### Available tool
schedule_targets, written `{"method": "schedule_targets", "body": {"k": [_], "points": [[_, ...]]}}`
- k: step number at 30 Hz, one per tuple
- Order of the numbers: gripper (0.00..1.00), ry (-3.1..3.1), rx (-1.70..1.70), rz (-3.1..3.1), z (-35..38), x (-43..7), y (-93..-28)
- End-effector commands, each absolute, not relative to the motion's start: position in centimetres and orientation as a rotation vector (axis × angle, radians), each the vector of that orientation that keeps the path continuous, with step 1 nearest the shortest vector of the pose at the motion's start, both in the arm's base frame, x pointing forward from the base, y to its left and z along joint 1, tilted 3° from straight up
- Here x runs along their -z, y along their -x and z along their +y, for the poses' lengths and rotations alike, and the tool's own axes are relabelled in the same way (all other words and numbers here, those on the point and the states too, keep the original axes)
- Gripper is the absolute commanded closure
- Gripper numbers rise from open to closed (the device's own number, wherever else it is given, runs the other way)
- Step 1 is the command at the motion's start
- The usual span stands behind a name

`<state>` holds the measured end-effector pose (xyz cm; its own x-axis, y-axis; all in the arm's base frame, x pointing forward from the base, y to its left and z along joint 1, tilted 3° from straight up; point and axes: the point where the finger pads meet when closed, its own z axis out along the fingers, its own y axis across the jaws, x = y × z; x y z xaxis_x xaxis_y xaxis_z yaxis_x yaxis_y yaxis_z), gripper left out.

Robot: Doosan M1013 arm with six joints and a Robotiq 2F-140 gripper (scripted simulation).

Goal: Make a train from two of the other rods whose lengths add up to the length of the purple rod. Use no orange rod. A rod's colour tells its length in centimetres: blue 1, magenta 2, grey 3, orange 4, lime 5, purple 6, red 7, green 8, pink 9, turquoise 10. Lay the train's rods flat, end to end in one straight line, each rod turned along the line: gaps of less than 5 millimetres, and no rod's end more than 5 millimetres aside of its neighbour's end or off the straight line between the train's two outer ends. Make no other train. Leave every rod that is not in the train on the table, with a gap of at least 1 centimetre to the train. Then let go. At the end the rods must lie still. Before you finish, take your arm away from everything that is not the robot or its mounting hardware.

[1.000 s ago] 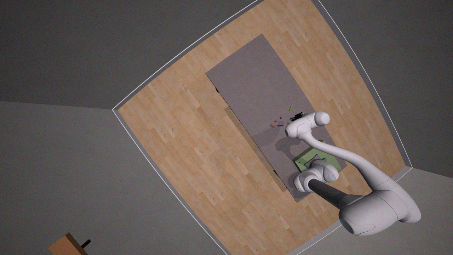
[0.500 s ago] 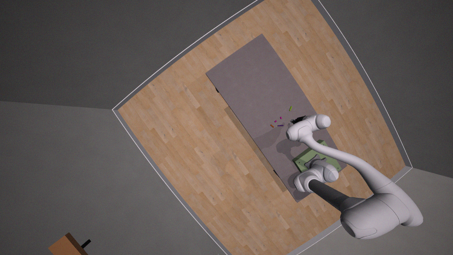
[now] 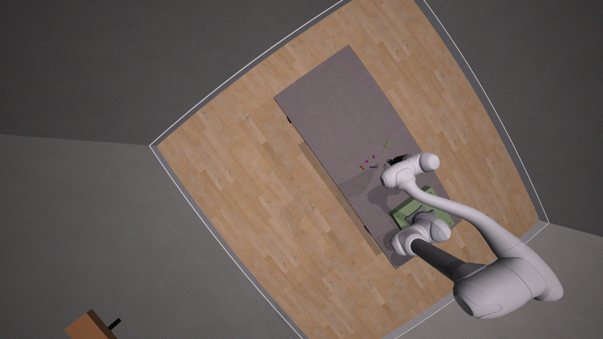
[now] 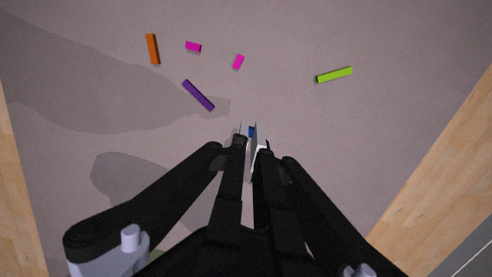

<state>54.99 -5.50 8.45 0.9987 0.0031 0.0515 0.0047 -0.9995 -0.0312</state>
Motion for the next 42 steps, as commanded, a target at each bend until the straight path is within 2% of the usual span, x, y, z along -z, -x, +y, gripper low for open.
{"method": "schedule_targets", "body": {"k": [1,9,24,42], "points": [[0.97,3.109,0.080,0.004,-5.5,-8.3,-55.0],[0.97,3.109,0.079,0.027,-5.4,-6.9,-55.1],[0.97,3.109,0.079,0.027,-5.1,-0.6,-55.3],[0.97,3.109,0.079,0.027,-5.1,0.3,-55.3]]}}
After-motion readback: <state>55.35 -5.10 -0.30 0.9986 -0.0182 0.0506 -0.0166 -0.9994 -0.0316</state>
